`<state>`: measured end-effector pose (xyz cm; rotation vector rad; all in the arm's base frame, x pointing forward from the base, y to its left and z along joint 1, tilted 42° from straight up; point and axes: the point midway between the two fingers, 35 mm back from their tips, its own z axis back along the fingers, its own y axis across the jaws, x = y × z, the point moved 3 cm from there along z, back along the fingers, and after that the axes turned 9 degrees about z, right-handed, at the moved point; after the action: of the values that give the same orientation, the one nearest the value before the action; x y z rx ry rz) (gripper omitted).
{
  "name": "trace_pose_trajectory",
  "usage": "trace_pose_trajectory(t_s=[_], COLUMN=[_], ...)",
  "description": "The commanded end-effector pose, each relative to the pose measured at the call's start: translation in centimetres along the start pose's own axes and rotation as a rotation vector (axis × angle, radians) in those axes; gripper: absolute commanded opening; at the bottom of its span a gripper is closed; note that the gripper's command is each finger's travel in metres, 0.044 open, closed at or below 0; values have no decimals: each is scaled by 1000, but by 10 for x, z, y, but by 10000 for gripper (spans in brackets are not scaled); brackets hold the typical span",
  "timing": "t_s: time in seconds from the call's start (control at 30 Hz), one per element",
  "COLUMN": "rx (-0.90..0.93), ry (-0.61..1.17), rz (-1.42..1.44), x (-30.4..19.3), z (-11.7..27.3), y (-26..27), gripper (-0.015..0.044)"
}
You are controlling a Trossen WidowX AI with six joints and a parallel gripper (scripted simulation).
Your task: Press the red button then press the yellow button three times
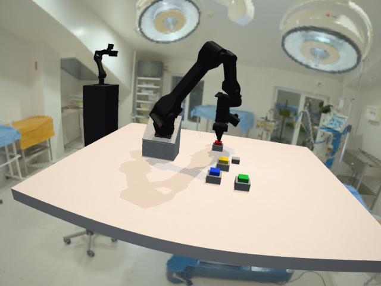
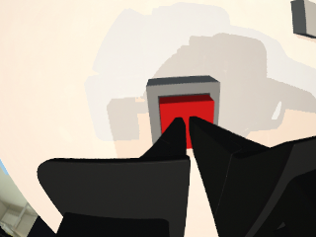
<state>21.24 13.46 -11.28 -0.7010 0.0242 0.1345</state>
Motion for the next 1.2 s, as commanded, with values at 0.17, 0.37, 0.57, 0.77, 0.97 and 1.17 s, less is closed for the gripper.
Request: trace_pose_trajectory(t_s=[0.17, 0.37, 0.57, 0.77, 0.97, 1.17], rx=[-10, -10, -10, -7, -9, -7], ry=[7, 7, 7, 6, 7, 8], rz=[9, 9, 9, 7, 9, 10], x=[-2, -2, -2, -2, -2, -2], z=[-10, -10, -10, 15, 26, 88], y=[-1, -1, -1, 0, 0, 1], gripper=[20, 20, 20, 20, 20, 20])
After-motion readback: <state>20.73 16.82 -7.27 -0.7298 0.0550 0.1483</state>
